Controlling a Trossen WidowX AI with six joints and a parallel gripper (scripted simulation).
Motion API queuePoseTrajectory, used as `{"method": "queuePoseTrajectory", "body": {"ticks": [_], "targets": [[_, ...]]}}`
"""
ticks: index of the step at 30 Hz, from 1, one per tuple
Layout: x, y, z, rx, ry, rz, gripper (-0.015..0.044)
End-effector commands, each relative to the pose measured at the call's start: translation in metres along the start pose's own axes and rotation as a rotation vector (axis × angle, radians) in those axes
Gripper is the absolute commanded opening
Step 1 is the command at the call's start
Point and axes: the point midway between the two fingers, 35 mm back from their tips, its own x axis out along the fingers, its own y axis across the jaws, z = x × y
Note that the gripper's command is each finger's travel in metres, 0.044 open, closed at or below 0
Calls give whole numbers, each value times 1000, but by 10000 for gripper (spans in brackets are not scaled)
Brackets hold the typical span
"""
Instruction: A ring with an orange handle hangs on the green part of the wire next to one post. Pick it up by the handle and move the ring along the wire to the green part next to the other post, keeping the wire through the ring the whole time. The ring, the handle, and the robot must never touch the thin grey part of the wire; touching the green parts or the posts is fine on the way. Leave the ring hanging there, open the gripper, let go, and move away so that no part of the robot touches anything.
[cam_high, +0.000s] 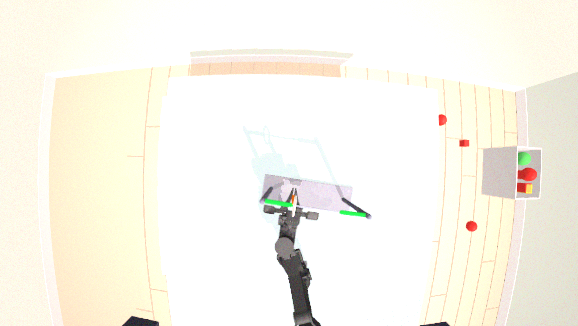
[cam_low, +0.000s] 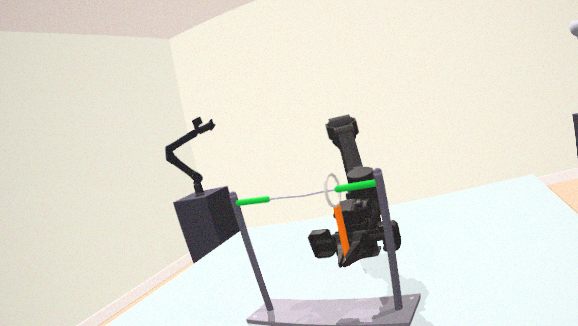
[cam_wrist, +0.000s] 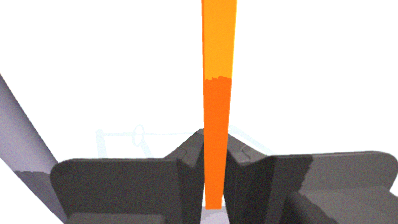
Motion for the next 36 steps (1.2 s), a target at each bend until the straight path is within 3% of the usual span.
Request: {"method": "queuePoseTrajectory", "body": {"ticks": [1,36], "targets": [[1,3,1,-5,-1,-4,-150],[4,25,-17,-3,2,-3,-150]]}}
